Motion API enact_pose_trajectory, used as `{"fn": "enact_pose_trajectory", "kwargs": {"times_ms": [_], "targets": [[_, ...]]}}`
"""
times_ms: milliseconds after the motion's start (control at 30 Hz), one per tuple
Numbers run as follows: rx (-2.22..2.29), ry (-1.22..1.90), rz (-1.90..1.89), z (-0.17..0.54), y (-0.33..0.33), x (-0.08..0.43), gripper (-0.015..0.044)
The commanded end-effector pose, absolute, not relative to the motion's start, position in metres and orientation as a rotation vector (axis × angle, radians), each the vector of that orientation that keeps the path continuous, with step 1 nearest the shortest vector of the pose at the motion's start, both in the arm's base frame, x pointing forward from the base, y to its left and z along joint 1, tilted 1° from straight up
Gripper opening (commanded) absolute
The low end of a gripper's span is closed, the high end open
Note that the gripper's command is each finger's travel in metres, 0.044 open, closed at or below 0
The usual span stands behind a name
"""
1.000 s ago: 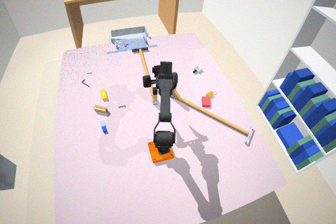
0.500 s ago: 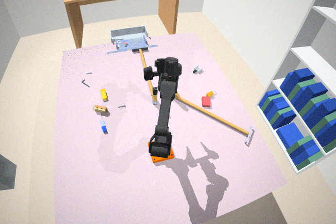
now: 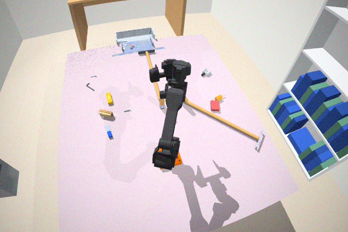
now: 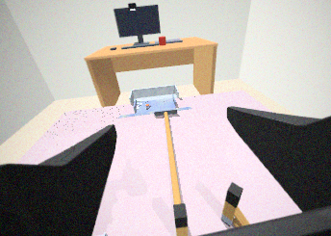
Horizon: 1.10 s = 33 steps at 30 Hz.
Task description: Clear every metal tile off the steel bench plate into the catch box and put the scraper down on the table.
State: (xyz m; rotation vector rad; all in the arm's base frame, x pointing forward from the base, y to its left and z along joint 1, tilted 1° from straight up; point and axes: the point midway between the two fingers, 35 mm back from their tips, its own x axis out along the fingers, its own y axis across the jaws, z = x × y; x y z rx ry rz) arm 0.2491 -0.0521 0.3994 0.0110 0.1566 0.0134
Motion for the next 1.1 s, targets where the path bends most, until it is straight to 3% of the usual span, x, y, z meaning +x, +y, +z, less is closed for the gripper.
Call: {"fn": "enact_pose_trajectory", "kwargs": {"times_ms": [0, 767, 1067], "targets": [[0.017, 0.154, 0.019, 0.400, -0.051, 0.248, 0.0440], [0.018, 0.157, 0.018, 0.399, -0.051, 0.249, 0.0440], [0.062, 0.315, -0.001, 0.345, -0.062, 0.280, 0.0440]]}}
